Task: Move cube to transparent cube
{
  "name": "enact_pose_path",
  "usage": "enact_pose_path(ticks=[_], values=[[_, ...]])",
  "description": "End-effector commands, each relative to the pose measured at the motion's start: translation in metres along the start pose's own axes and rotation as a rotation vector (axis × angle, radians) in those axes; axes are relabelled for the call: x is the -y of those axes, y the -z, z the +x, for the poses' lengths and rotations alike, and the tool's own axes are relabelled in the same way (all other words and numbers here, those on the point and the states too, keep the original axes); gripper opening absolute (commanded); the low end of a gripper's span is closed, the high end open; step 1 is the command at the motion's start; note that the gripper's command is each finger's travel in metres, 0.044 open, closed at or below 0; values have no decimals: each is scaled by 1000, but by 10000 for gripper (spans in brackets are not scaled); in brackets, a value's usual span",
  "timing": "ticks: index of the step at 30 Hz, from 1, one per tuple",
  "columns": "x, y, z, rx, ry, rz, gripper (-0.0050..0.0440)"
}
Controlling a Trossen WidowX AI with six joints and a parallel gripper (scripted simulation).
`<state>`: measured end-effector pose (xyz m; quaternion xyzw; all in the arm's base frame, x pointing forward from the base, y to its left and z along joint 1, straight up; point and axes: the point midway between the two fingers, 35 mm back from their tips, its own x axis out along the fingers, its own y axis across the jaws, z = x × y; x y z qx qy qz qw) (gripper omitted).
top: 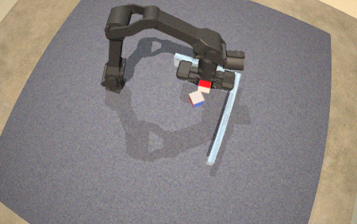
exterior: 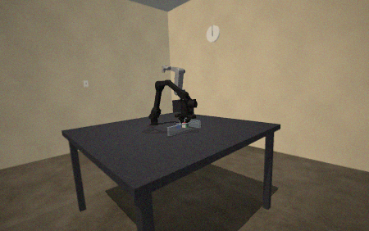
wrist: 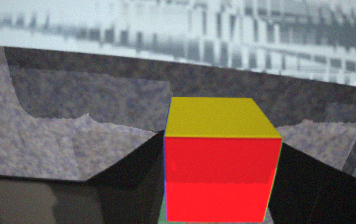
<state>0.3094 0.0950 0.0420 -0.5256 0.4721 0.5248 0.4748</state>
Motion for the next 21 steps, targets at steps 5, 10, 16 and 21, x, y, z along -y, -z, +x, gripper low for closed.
enact_pose_path(ticks=[5, 10, 16, 21], values=[[6, -1, -22, 3, 20, -6, 40], [9, -1, -83, 3, 20, -6, 0], [3, 0, -124, 3, 20, -6, 0], [0, 1, -135, 3, 20, -9, 0]])
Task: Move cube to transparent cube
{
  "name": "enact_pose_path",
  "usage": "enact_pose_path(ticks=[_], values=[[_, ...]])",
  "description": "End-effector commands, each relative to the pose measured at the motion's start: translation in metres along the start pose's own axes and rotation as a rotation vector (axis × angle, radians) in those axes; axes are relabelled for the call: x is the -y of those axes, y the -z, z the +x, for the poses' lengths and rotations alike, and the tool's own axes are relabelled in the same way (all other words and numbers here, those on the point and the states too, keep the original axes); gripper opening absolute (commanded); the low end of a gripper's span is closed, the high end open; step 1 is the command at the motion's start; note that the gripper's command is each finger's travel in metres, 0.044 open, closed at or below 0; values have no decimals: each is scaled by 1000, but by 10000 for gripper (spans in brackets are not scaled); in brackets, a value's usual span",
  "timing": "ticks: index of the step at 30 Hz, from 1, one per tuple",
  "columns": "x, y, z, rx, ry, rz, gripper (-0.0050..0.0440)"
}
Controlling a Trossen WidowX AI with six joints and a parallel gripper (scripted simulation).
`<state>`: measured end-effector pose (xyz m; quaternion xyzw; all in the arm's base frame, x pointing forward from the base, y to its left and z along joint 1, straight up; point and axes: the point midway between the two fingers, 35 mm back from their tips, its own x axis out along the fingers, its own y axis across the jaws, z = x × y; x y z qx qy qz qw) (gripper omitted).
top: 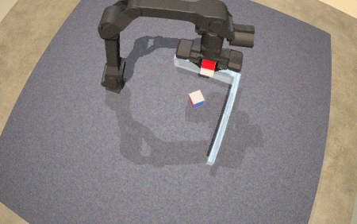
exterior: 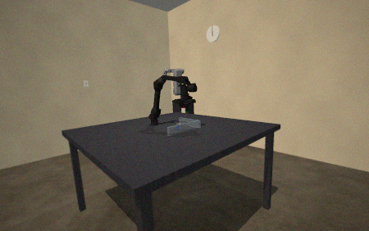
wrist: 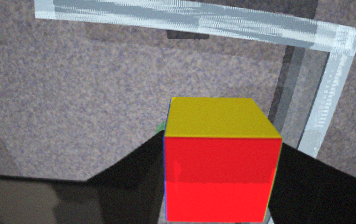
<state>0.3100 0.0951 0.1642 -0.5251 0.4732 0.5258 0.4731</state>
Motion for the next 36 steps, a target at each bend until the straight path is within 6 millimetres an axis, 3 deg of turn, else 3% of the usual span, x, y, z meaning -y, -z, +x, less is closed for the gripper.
enact_pose_path(ticks=[1, 10, 13, 27, 36], values=[[-1, 2, -13, 3, 24, -17, 0], [-9, 44, 0, -3, 23, -285, 0], [-10, 49, 1, -3, 23, -319, 0], [-40, 114, 26, -13, 18, -801, 0], [-52, 131, 33, -15, 16, -943, 0]])
